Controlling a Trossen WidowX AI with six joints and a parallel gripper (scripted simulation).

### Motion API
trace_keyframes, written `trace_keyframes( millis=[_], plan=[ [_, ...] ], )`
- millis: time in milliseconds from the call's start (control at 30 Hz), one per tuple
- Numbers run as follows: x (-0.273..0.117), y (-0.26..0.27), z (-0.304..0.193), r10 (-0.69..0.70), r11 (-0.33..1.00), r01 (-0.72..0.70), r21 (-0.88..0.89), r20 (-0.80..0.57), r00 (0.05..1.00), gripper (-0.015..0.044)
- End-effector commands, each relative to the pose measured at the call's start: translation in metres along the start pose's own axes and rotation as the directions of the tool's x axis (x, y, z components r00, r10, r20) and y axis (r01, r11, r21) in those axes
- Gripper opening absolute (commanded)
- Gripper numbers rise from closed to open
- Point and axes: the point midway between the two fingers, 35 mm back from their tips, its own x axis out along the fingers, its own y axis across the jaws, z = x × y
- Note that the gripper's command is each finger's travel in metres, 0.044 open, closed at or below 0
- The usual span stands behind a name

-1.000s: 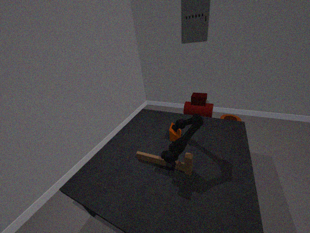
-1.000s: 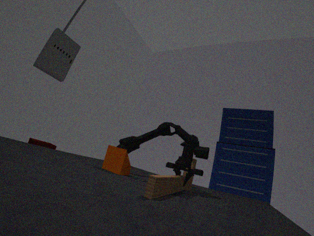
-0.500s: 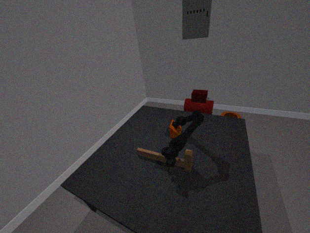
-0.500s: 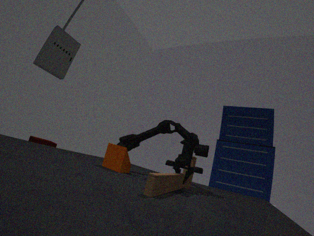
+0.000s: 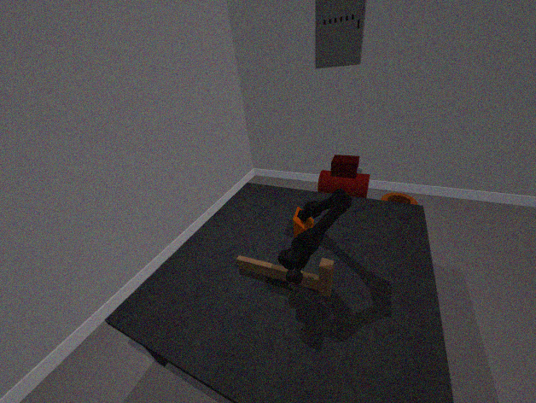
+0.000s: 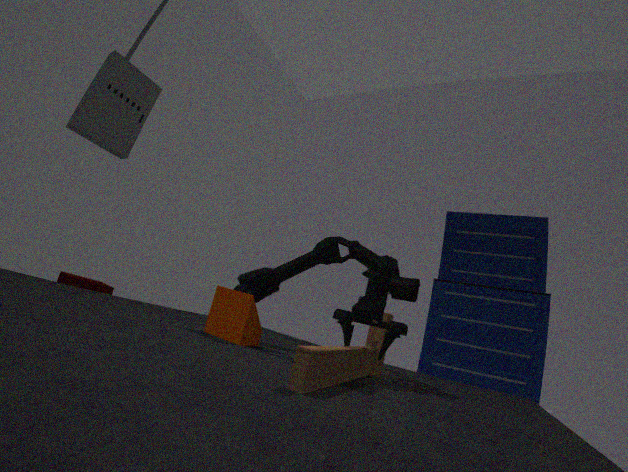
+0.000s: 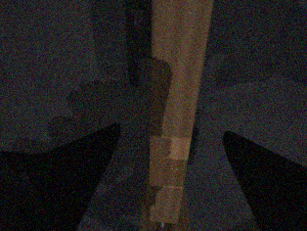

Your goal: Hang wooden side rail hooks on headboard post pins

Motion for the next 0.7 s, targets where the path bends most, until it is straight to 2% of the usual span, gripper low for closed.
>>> trace_keyframes(
  millis=[0, 233, 667],
  plan=[
    [-0.011, 0.001, -0.001, 0.010, 1.000, -0.010, -0.008, -0.001, 1.000, 0.0440],
    [-0.011, 0.001, 0.028, 0.010, 1.000, -0.010, -0.008, 0.000, 1.000, 0.0440],
    [-0.010, 0.001, 0.027, 0.008, 1.000, -0.008, 0.000, -0.004, 1.000, 0.0440]
  ],
)
